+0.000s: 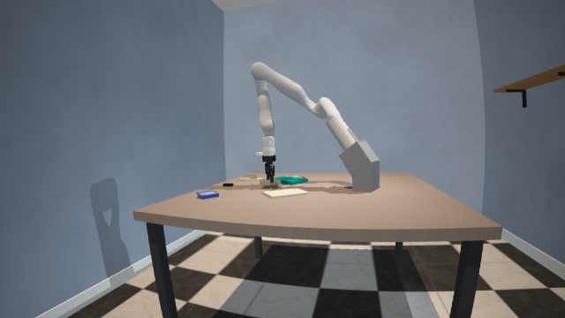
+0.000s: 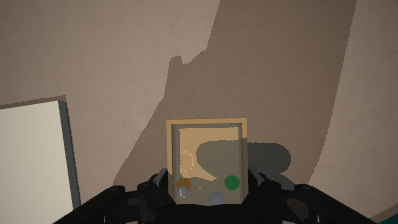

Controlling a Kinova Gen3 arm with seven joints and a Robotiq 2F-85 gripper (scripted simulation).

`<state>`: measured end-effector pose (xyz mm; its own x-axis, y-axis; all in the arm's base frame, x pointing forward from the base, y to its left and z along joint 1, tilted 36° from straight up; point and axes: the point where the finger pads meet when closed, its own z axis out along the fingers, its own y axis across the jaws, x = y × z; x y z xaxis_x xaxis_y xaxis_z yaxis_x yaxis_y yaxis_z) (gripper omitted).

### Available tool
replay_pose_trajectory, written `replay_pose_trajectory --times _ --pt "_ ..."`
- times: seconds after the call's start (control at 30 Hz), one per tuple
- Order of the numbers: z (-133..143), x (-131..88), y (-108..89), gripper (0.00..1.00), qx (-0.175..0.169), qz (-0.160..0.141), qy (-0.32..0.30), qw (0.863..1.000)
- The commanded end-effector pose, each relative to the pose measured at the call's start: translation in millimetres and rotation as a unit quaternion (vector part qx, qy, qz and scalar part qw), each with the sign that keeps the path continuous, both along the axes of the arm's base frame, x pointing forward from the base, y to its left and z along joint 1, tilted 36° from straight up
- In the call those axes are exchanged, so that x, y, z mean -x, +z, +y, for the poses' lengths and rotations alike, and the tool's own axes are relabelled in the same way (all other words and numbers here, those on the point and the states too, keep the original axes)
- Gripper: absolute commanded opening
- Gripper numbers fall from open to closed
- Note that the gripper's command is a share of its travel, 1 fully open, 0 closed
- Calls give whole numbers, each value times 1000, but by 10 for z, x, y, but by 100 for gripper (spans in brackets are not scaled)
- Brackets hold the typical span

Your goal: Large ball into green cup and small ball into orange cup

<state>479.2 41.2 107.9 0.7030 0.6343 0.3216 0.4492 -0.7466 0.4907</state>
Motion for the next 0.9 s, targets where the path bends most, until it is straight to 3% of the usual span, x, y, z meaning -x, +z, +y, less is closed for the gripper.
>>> replay_pose_trajectory --times 0.0,0.87 --pt "83 17 60 72 -3 -3 7 1000" --pt "156 234 374 72 -3 -3 7 1000"
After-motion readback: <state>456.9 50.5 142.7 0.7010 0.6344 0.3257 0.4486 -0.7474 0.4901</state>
